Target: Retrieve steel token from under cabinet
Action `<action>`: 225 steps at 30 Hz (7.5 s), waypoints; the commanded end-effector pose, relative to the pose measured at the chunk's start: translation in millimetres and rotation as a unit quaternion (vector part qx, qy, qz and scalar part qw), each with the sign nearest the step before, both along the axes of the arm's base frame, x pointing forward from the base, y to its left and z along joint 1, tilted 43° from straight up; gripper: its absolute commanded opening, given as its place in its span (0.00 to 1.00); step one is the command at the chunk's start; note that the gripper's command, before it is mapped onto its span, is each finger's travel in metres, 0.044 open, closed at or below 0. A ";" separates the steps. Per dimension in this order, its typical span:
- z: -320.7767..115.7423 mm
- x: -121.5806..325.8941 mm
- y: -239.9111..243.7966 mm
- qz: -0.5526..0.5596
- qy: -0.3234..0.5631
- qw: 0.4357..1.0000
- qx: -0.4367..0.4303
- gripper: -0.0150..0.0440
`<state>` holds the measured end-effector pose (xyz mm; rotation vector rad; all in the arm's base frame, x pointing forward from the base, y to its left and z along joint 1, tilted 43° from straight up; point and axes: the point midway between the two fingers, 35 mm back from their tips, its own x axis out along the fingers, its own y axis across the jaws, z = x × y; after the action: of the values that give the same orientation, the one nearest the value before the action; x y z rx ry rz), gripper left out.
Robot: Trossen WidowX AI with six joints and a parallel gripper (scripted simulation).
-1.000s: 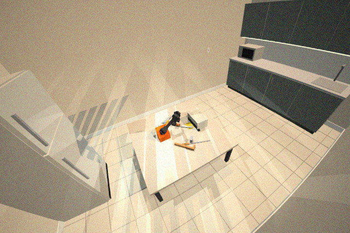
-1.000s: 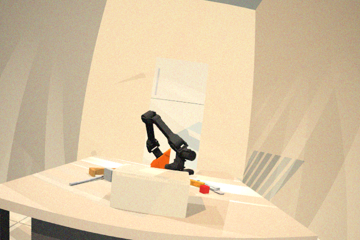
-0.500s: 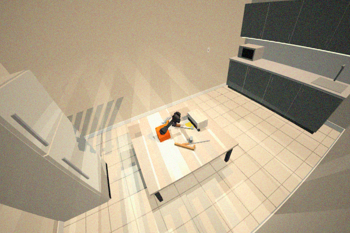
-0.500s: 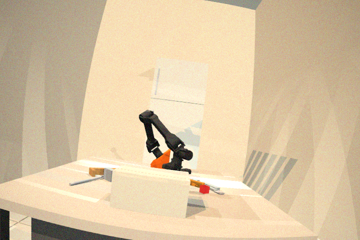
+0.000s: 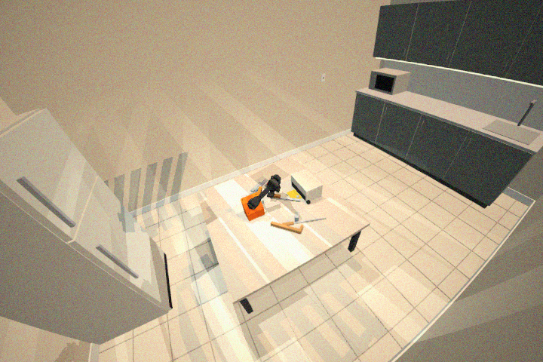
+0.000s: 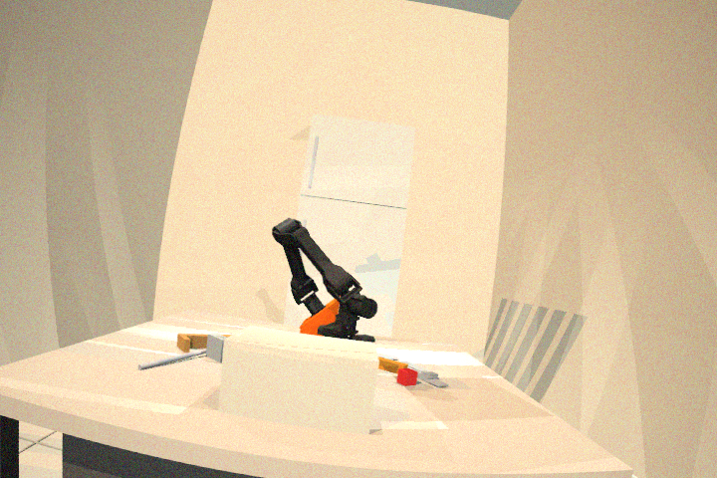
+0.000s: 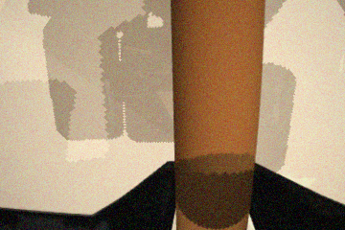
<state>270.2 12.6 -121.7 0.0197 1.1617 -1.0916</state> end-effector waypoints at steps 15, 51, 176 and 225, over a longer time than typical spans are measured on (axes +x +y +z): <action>16.3 0.3 -13.7 0.006 -0.006 1.000 -0.004 0.25; 43.0 -6.4 -42.8 0.007 -0.005 1.000 -0.005 0.25; 129.0 -29.2 -134.8 0.006 -0.004 1.000 -0.008 0.25; 158.2 -41.4 -165.4 0.006 -0.004 1.000 -0.010 0.25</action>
<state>228.6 -150.5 32.3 0.0000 1.1675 -1.0741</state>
